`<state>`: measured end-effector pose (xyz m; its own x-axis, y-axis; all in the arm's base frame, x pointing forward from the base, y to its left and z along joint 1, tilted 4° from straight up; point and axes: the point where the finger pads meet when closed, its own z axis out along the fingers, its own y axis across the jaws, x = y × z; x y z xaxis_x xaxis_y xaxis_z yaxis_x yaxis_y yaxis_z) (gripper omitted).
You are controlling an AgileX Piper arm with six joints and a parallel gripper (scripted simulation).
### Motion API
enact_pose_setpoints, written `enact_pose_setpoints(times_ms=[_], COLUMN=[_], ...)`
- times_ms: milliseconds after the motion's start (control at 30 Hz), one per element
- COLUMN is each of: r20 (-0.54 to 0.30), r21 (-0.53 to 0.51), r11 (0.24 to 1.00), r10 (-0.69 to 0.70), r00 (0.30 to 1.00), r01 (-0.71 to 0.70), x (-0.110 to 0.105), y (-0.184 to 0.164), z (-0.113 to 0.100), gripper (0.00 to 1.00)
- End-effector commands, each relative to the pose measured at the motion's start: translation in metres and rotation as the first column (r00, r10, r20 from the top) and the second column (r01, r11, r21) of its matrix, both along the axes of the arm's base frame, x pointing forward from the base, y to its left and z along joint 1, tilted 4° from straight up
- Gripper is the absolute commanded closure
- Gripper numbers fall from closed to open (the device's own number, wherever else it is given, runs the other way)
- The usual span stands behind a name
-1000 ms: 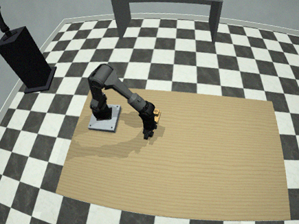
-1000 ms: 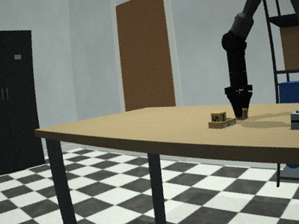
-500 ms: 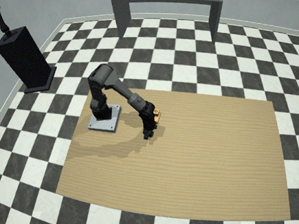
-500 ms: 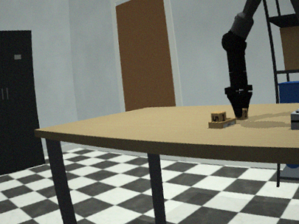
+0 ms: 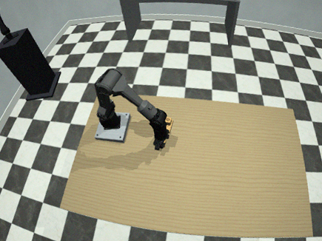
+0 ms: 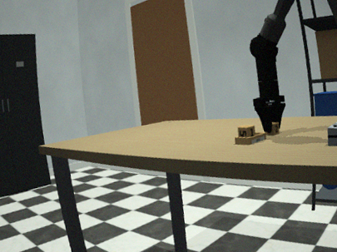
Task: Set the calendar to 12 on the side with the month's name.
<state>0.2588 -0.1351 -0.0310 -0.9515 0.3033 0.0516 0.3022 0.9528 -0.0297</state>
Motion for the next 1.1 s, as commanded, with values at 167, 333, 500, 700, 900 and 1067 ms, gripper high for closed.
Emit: enact_pose_setpoints(times_ms=[167, 333, 500, 700, 900, 1067], r20=[-0.004, -0.004, 0.002, 0.003, 0.003, 0.002], r21=[0.001, 0.001, -0.001, -0.001, -0.001, -0.001], r11=[1.0, 1.0, 1.0, 1.0, 1.0, 1.0], r10=[0.0, 0.0, 0.0, 0.001, 0.001, 0.001], r00=[1.0, 1.0, 1.0, 1.0, 1.0, 1.0], r01=[0.0, 0.0, 0.0, -0.001, -0.001, -0.001], x=[-0.001, -0.001, 0.001, 0.002, 0.004, 0.005], y=[0.0, 0.0, 0.0, 0.0, 0.001, 0.001], z=[-0.001, -0.001, 0.009, 0.035, 0.057, 0.08], gripper=[0.36, 0.36, 0.36, 0.36, 0.36, 0.36])
